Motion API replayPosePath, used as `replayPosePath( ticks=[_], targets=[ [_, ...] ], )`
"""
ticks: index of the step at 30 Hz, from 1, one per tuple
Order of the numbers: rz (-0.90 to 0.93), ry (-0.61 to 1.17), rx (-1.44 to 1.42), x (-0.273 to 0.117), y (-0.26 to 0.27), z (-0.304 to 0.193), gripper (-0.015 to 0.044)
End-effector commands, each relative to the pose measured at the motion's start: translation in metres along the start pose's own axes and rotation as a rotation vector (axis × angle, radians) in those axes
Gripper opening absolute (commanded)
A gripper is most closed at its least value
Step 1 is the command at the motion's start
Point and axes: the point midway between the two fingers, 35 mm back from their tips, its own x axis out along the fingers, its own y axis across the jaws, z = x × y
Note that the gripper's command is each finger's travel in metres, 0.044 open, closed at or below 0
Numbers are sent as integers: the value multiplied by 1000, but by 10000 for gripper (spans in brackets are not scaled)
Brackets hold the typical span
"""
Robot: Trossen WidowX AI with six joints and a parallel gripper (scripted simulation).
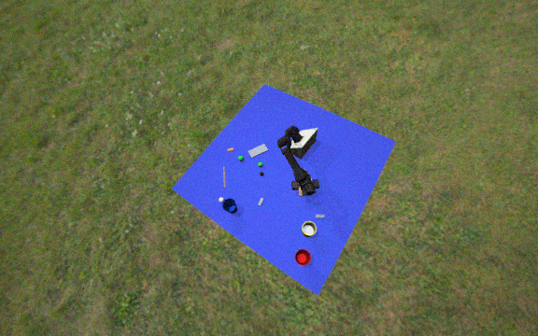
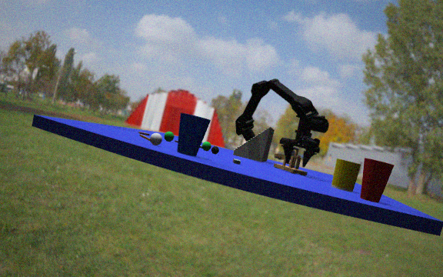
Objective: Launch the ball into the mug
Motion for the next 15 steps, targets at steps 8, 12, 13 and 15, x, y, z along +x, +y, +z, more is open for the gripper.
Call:
replayPosePath(
  ticks=[8, 12, 13, 15],
  targets=[
    [0, -1, 0, -1, 0, 0, 204],
    [0, -1, 0, -1, 0, 0, 118],
    [0, -1, 0, -1, 0, 0, 112],
    [0, -1, 0, -1, 0, 0, 98]
  ],
)
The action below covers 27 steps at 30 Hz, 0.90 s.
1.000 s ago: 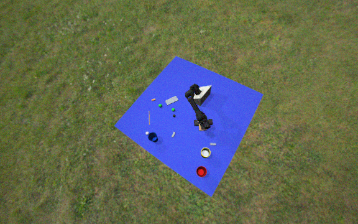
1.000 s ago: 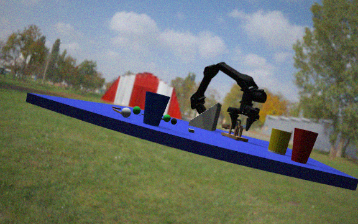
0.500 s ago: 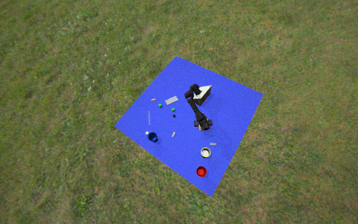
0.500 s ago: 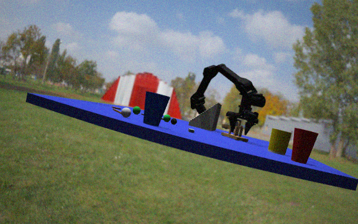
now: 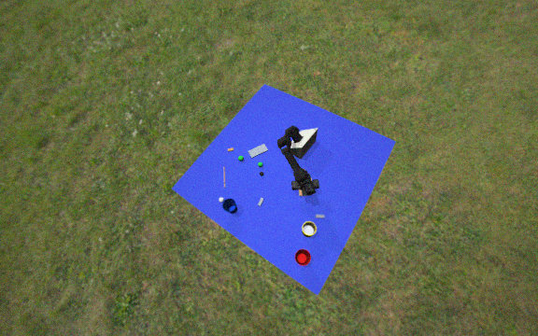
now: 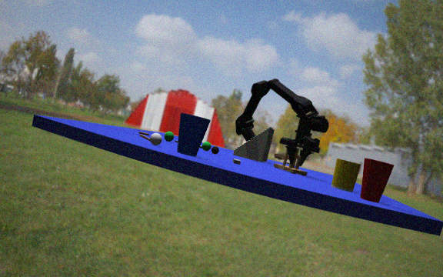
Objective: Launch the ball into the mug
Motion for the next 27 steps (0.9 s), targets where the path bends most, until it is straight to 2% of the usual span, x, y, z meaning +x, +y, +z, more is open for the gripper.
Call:
replayPosePath(
  ticks=[1, 3, 5, 10, 27],
  targets=[
    [2, -1, 1, -1, 0, 0, 92],
    [2, -1, 0, -11, 0, 1, 39],
    [2, -1, 0, -39, 1, 1, 0],
    [2, -1, -1, -50, 1, 0, 0],
    [-2, -2, -4, -25, 0, 2, 0]
  ],
)
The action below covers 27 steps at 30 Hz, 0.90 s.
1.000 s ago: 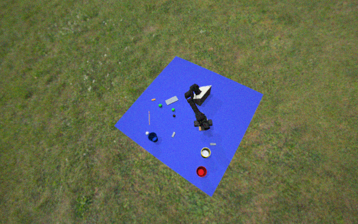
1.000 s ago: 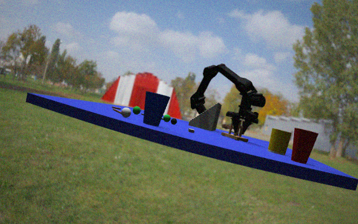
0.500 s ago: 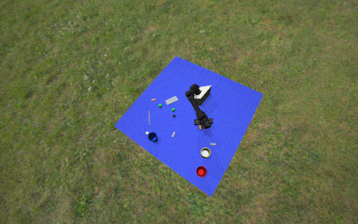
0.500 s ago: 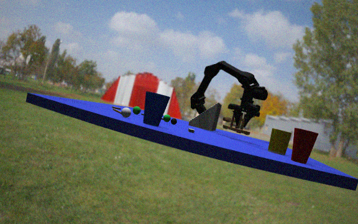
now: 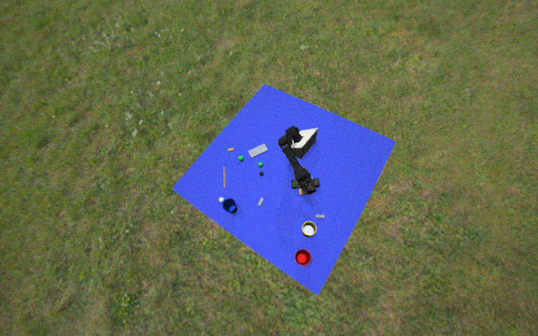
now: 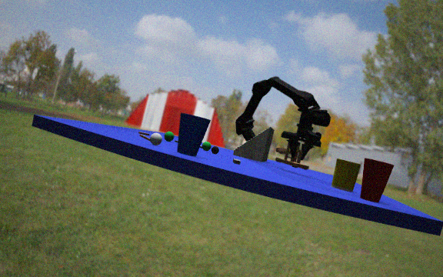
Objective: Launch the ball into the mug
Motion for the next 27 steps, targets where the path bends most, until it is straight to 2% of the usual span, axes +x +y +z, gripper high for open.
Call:
replayPosePath(
  ticks=[1, 16, 22, 27],
  targets=[
    [-8, -9, -10, 4, 1, 1, 0],
    [-10, -8, -11, 29, 0, 0, 0],
    [-2, -1, -1, 26, 0, 0, 0],
    [-2, -1, -1, 26, 0, 0, 131]
  ],
)
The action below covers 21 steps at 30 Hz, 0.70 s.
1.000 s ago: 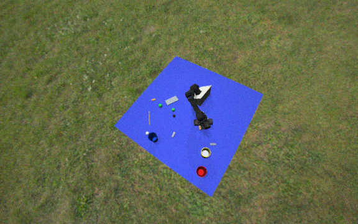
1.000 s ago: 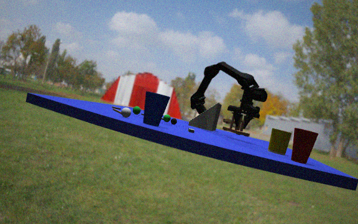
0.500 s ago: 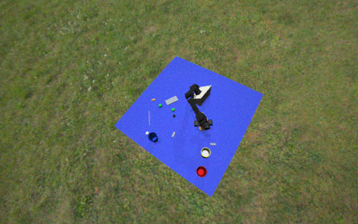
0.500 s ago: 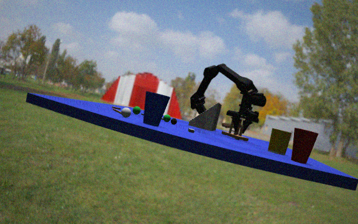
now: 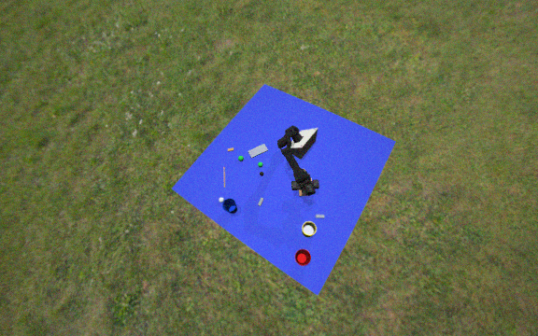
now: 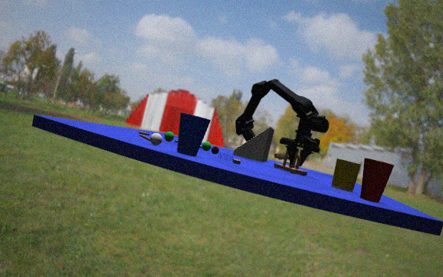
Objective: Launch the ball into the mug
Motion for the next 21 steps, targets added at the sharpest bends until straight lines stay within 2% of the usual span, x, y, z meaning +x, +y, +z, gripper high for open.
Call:
replayPosePath(
  ticks=[1, 9, 12, 17, 21],
  targets=[
    [0, -1, 0, -1, 0, 0, 157],
    [0, -1, 0, -1, 0, 0, 368],
    [1, -2, 0, -21, 0, 3, 440],
    [4, -2, -2, -92, 2, 1, 440],
    [4, -1, -2, -101, 2, -1, 440]
  ],
)
